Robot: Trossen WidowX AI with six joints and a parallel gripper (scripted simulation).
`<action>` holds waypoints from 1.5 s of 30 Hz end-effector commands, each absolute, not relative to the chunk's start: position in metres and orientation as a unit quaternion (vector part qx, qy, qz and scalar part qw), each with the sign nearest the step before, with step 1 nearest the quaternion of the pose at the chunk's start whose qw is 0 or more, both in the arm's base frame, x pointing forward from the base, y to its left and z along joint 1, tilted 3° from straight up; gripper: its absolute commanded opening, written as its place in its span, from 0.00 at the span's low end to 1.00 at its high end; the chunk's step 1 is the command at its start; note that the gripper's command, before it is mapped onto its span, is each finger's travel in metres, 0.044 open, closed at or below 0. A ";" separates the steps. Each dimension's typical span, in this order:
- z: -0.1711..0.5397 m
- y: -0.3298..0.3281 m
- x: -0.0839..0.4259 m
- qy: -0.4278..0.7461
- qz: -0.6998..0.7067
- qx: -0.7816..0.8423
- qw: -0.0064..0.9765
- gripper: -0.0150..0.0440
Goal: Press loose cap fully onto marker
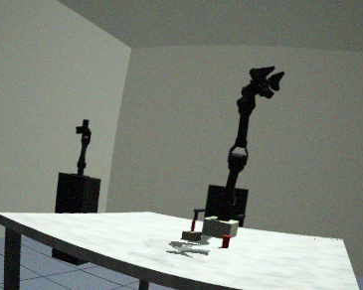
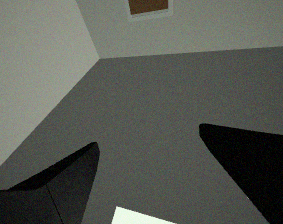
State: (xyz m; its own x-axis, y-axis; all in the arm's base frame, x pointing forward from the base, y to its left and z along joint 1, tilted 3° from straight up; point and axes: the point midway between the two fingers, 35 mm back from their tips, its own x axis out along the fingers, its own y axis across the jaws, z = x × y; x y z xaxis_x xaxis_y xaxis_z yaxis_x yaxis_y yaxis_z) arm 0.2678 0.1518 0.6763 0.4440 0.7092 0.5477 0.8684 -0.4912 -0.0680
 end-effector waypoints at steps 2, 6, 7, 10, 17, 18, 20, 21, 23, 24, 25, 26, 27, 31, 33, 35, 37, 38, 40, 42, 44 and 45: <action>0.679 0.154 0.258 -0.479 -0.241 -0.827 0.168 0.84; 0.700 0.163 0.202 -0.509 -0.303 -0.791 0.152 0.67; 0.705 0.164 0.188 -0.517 -0.320 -0.780 0.150 0.67; 0.720 0.163 0.146 -0.537 -0.370 -0.743 0.150 0.67; 0.743 0.144 0.076 -0.562 -0.439 -0.675 0.187 0.67; 0.745 0.141 0.068 -0.564 -0.449 -0.667 0.189 0.67; 0.750 0.130 0.047 -0.569 -0.475 -0.643 0.196 0.67; 0.753 0.124 0.035 -0.571 -0.488 -0.629 0.201 0.67; 0.757 0.109 0.013 -0.574 -0.514 -0.601 0.213 0.67; 0.758 0.101 0.002 -0.575 -0.526 -0.587 0.219 0.67; 0.759 0.092 -0.008 -0.576 -0.538 -0.572 0.226 0.67; 0.760 0.083 -0.018 -0.576 -0.550 -0.558 0.234 0.67; 0.761 0.073 -0.027 -0.575 -0.562 -0.543 0.242 0.67; 0.762 0.030 -0.058 -0.568 -0.604 -0.485 0.278 0.67; 0.760 0.006 -0.071 -0.563 -0.622 -0.454 0.299 0.67; 0.758 -0.019 -0.080 -0.556 -0.639 -0.424 0.321 0.67; 0.754 -0.045 -0.087 -0.547 -0.653 -0.394 0.344 0.67; 0.752 -0.059 -0.090 -0.542 -0.660 -0.379 0.356 0.67; 0.747 -0.086 -0.093 -0.530 -0.672 -0.349 0.381 0.67; 0.739 -0.112 -0.093 -0.517 -0.682 -0.319 0.406 0.67; 0.730 -0.138 -0.090 -0.502 -0.690 -0.290 0.432 0.67; 0.725 -0.151 -0.088 -0.494 -0.694 -0.276 0.446 0.67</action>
